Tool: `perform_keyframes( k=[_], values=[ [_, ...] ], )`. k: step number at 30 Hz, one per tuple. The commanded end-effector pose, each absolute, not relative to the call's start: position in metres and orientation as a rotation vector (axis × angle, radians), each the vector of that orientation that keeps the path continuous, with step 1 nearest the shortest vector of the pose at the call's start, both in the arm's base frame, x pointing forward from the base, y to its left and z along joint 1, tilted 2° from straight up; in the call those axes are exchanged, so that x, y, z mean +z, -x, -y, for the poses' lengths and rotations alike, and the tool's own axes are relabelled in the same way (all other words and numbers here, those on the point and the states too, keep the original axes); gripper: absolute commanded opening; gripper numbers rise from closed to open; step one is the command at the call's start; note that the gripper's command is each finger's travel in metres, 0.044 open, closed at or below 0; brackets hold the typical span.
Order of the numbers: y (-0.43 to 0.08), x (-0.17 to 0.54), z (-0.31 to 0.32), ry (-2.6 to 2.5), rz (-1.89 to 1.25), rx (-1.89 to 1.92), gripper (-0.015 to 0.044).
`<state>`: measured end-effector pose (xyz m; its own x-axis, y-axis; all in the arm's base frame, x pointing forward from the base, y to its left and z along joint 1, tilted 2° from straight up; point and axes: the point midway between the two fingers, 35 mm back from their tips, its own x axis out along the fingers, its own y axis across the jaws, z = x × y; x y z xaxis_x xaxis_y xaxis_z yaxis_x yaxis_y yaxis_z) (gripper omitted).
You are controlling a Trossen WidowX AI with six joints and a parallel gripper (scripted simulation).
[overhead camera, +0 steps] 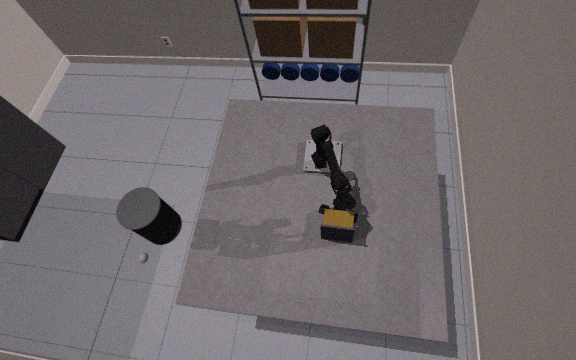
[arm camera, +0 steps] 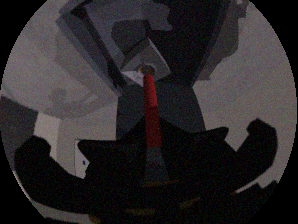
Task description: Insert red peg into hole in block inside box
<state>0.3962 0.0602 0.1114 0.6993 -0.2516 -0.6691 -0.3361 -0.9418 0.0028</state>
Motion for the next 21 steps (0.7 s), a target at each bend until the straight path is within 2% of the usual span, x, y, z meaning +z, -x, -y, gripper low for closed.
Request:
perform_keyframes(
  k=[1, 21],
  values=[
    [-0.394, 0.105, -0.060, 2.786, -0.480, 1.083, 0.0000],
    [-0.394, 0.082, -0.059, 2.786, -0.481, 1.083, 0.0000]
  ],
)
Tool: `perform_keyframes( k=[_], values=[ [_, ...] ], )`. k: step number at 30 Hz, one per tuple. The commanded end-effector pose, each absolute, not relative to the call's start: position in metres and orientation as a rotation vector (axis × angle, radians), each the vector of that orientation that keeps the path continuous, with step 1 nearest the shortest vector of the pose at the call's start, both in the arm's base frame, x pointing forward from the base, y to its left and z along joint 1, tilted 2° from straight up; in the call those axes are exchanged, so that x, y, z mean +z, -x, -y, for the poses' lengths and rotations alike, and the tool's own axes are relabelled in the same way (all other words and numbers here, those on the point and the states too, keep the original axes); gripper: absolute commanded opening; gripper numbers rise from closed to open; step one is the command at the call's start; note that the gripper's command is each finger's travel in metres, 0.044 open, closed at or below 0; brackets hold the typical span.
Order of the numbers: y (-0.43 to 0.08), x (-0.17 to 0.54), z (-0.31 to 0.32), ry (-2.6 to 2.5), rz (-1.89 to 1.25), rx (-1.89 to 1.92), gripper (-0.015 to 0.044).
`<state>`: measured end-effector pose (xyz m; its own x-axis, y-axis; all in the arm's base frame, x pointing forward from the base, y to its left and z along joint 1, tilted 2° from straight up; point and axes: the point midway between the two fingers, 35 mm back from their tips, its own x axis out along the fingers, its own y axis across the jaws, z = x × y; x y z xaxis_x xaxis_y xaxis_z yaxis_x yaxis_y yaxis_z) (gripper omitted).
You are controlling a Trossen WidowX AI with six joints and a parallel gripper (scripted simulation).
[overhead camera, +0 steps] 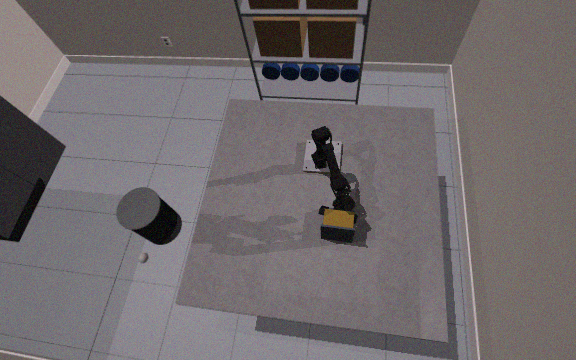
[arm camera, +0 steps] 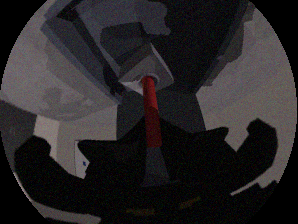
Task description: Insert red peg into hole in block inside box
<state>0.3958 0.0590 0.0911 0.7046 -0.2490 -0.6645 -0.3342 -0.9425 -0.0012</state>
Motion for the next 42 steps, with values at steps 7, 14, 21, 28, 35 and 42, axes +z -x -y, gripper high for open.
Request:
perform_keyframes(
  k=[7, 14, 21, 28, 35, 42],
  values=[
    [-0.3946, 0.0788, -0.0585, 2.786, -0.481, 1.083, 0.0000],
    [-0.3946, 0.0772, -0.0584, 2.786, -0.481, 1.083, 0.0000],
    [-0.3946, 0.0767, -0.0584, 2.786, -0.481, 1.083, 0.0000],
    [-0.3946, 0.0765, -0.0584, 2.786, -0.481, 1.083, 0.0000],
    [-0.3946, 0.0763, -0.0584, 2.786, -0.481, 1.083, 0.0000],
    [-0.3946, 0.0762, -0.0584, 2.786, -0.481, 1.083, 0.0000]
  ],
)
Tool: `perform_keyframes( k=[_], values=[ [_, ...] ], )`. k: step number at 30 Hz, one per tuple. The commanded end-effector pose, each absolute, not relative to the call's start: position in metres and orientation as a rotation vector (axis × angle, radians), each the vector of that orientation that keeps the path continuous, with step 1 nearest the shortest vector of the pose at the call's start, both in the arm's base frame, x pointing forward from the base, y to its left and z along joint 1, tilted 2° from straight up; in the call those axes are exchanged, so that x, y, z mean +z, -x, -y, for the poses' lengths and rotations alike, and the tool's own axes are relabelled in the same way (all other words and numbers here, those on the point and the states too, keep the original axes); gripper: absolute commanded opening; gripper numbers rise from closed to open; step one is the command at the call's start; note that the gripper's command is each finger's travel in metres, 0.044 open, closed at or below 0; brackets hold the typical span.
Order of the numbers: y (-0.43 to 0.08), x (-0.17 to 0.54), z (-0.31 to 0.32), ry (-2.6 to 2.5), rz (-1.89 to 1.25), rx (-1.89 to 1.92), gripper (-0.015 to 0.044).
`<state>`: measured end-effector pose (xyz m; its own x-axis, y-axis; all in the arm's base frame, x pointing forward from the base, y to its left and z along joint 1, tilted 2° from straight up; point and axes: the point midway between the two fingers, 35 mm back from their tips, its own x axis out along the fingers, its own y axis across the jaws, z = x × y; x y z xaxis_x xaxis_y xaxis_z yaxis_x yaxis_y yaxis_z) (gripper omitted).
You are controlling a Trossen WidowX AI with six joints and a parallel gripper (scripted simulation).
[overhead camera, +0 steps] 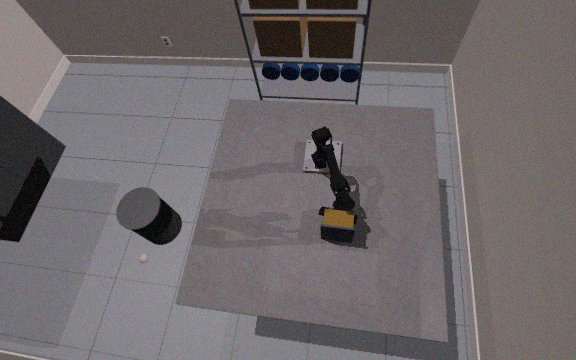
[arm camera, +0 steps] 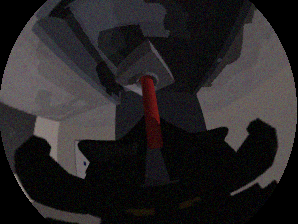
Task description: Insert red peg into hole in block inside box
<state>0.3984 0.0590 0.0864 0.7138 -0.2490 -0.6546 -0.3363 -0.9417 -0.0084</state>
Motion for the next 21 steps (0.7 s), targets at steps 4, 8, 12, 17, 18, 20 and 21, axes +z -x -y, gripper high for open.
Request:
perform_keyframes(
  k=[4, 8, 12, 17, 18, 20, 21],
  values=[
    [-0.3946, 0.0761, -0.0584, 2.786, -0.481, 1.083, 0.0000],
    [-0.3947, 0.0755, -0.0584, 2.786, -0.481, 1.083, 0.0000],
    [-0.3947, 0.0744, -0.0583, 2.786, -0.481, 1.083, 0.0000],
    [-0.3948, 0.0714, -0.0583, 2.786, -0.481, 1.083, 0.0000],
    [-0.3948, 0.0708, -0.0582, 2.786, -0.481, 1.083, 0.0000],
    [-0.3948, 0.0702, -0.0582, 2.786, -0.481, 1.083, 0.0000],
    [-0.3948, 0.0702, -0.0582, 2.786, -0.481, 1.083, 0.0000]
  ],
)
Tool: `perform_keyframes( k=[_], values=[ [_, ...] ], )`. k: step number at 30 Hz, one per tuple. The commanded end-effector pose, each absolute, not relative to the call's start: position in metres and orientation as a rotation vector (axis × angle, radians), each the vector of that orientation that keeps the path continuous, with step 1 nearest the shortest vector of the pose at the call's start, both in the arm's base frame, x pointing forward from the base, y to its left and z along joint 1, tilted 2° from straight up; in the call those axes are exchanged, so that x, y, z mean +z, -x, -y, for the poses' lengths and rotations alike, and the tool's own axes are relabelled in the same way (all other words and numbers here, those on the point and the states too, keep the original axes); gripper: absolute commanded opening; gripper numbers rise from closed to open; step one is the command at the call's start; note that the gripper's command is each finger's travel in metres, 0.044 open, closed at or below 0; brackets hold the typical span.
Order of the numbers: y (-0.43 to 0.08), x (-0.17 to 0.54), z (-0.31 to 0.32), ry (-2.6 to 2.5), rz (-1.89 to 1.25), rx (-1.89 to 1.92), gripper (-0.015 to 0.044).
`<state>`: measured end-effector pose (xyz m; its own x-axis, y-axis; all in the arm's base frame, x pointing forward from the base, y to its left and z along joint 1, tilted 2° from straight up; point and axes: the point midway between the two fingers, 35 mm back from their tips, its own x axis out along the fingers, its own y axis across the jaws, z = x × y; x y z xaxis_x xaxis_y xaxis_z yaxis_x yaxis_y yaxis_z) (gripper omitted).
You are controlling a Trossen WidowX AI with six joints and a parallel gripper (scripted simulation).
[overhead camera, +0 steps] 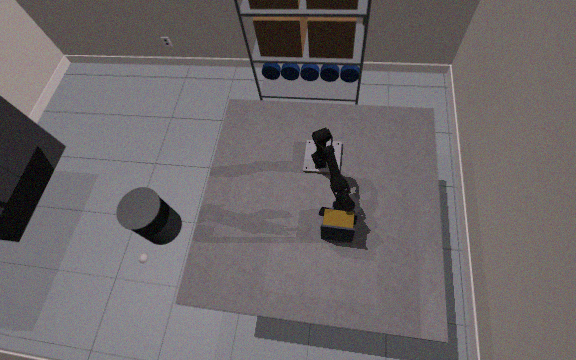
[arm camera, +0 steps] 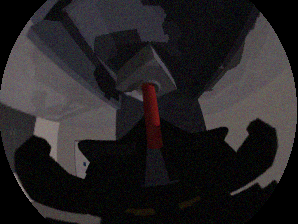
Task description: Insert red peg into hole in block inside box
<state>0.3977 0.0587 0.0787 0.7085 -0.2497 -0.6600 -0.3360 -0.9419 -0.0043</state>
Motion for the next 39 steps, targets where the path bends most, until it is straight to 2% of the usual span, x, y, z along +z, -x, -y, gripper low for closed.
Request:
perform_keyframes(
  k=[1, 15, 23, 24, 39],
  values=[
    [-0.395, 0.070, -0.058, 2.786, -0.481, 1.083, 0.0000],
    [-0.395, 0.070, -0.058, 2.786, -0.481, 1.083, 0.0000],
    [-0.397, 0.075, -0.058, 2.787, -0.482, 1.057, 0.0210],
    [-0.397, 0.075, -0.058, 2.787, -0.482, 1.057, 0.0220],
    [-0.358, 0.074, -0.067, 2.784, -0.480, 1.087, 0.0220]
  ],
)
